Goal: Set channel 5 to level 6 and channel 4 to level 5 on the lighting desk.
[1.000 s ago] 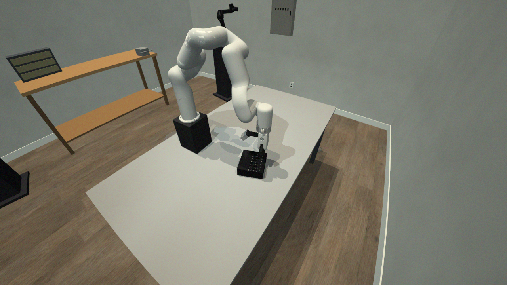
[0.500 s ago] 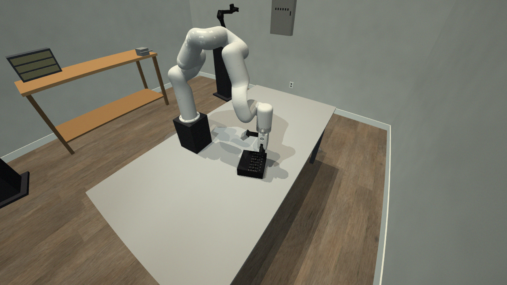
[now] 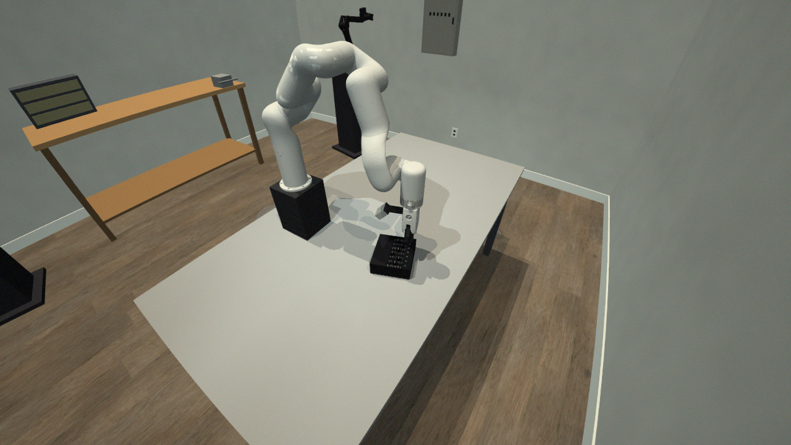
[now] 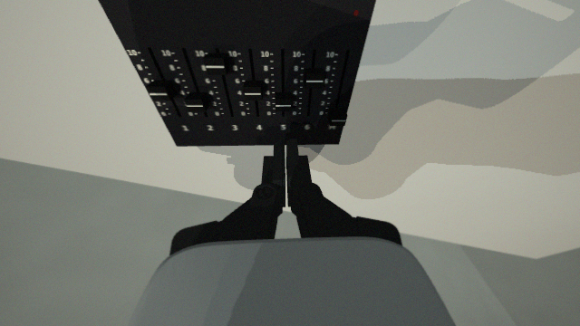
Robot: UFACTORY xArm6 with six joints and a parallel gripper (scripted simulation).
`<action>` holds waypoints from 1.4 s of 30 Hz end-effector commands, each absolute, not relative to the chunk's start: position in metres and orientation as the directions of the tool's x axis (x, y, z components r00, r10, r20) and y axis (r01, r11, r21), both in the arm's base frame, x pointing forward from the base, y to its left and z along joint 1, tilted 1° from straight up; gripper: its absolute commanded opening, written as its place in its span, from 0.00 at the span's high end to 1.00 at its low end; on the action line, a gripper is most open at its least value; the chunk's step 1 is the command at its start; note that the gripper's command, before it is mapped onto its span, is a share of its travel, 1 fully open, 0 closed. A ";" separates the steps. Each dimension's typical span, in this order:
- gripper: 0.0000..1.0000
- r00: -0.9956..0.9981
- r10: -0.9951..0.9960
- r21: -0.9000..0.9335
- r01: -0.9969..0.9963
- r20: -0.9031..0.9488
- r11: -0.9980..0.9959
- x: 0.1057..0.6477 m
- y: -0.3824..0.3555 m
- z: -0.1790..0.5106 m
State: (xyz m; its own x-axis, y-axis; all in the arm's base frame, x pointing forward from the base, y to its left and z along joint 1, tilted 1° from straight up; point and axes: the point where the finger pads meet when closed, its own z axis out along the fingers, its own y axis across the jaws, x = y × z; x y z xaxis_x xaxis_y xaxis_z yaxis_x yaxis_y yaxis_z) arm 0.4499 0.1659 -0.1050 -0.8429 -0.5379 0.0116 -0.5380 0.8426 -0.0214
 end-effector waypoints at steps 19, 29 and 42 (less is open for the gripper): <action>1.00 -0.843 -0.538 -0.022 -0.538 0.008 0.843 0.452 0.166 -0.113; 1.00 -0.843 -0.538 -0.022 -0.538 0.008 0.843 0.452 0.166 -0.119; 1.00 -0.843 -0.538 -0.022 -0.538 0.008 0.843 0.452 0.166 -0.125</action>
